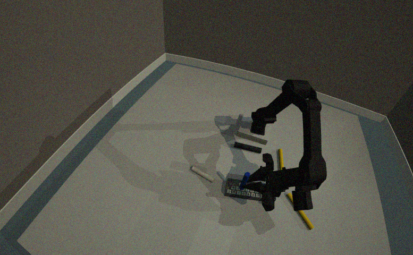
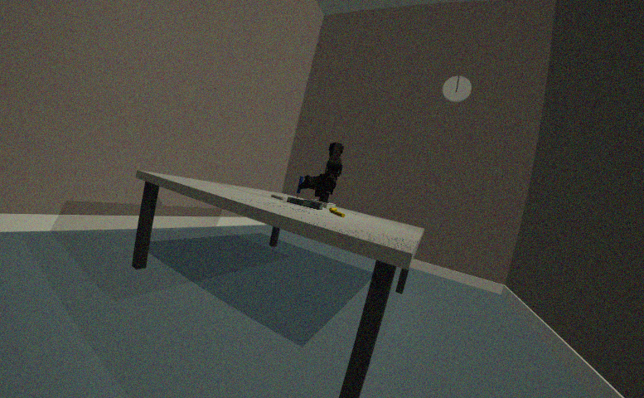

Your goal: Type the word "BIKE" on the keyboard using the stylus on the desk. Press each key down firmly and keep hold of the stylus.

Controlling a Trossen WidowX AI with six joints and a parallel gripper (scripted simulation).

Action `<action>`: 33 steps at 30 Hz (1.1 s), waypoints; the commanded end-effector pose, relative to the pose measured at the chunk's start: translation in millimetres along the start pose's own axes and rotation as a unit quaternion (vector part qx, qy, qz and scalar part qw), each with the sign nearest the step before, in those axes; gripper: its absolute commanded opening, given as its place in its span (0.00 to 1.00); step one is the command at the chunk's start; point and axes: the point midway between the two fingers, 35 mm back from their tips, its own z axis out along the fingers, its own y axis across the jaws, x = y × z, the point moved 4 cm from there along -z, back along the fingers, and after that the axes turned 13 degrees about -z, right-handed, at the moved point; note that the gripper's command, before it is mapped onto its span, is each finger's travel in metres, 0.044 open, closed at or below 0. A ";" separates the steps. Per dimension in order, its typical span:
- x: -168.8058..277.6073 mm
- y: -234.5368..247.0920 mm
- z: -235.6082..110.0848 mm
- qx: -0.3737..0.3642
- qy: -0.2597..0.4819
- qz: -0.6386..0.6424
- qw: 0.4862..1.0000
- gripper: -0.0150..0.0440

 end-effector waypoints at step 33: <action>-4.8 -0.1 4.4 0.001 0.004 -0.003 1.000 0.39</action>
